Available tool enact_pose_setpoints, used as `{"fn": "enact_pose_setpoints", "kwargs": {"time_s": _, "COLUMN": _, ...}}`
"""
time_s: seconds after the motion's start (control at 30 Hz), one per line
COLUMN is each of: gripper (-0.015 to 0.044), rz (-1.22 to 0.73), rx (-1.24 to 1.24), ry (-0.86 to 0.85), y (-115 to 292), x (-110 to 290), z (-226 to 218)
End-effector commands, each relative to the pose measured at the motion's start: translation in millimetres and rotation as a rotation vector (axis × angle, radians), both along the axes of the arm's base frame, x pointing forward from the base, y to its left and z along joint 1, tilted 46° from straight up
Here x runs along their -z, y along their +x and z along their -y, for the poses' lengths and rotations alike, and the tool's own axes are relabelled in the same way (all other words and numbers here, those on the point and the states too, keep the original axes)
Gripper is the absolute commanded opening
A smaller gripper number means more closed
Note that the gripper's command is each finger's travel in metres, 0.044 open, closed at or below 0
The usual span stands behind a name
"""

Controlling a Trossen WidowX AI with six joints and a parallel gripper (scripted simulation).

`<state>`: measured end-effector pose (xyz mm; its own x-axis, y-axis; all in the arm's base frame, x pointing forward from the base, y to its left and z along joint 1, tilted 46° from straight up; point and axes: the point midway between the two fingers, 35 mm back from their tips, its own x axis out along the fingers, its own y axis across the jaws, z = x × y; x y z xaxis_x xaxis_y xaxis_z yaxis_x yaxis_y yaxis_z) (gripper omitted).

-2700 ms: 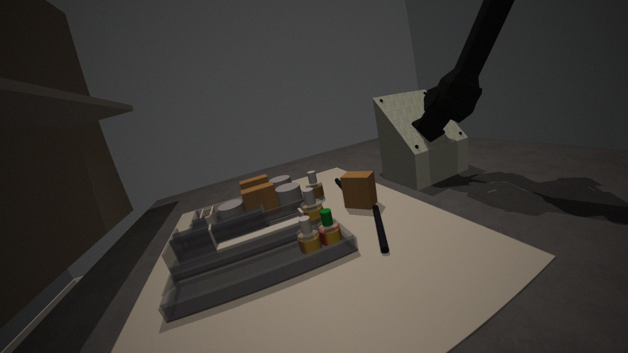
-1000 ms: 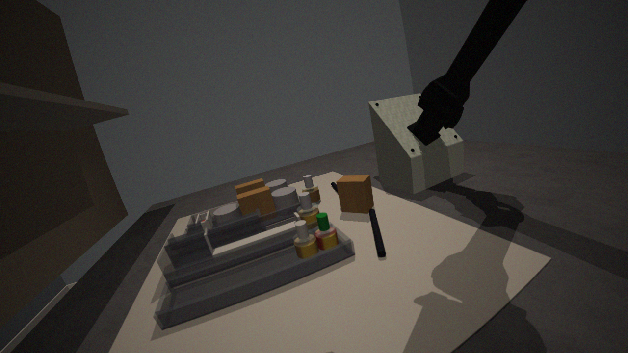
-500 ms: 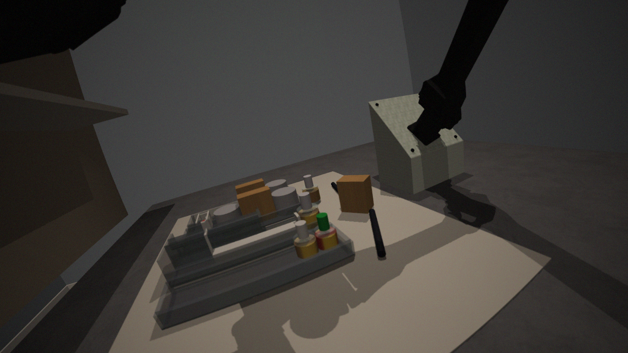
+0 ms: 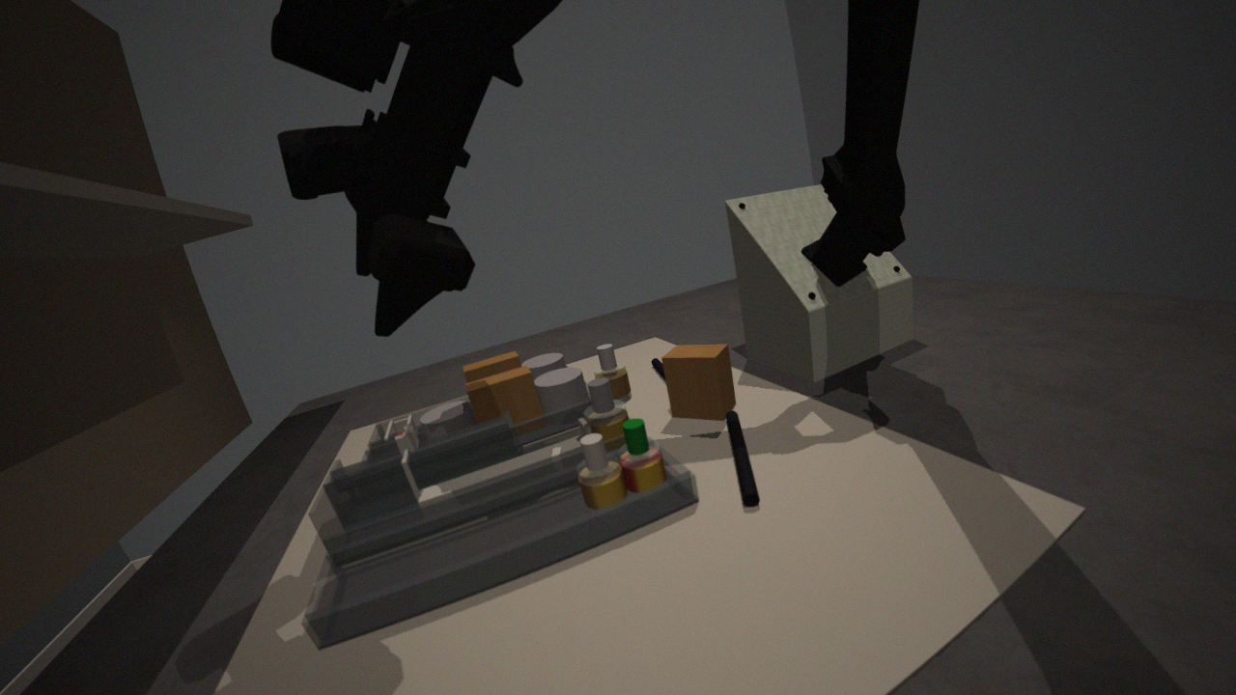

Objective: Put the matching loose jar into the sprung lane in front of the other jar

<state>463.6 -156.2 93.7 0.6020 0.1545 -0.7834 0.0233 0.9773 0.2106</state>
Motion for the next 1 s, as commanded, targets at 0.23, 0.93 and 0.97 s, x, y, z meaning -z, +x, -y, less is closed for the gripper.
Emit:
{"fn": "enact_pose_setpoints", "kwargs": {"time_s": 0.23, "gripper": 0.044, "rz": -0.386, "rx": -0.107, "ry": 0.324, "y": -127, "x": 126, "z": 12}}
{"fn": "enact_pose_setpoints", "kwargs": {"time_s": 0.93, "gripper": 0.044, "rz": -0.483, "rx": -0.153, "ry": 0.601, "y": -198, "x": 170, "z": -30}}
{"fn": "enact_pose_setpoints", "kwargs": {"time_s": 0.97, "gripper": 0.044, "rz": -0.483, "rx": -0.153, "ry": 0.601, "y": -198, "x": 170, "z": -30}}
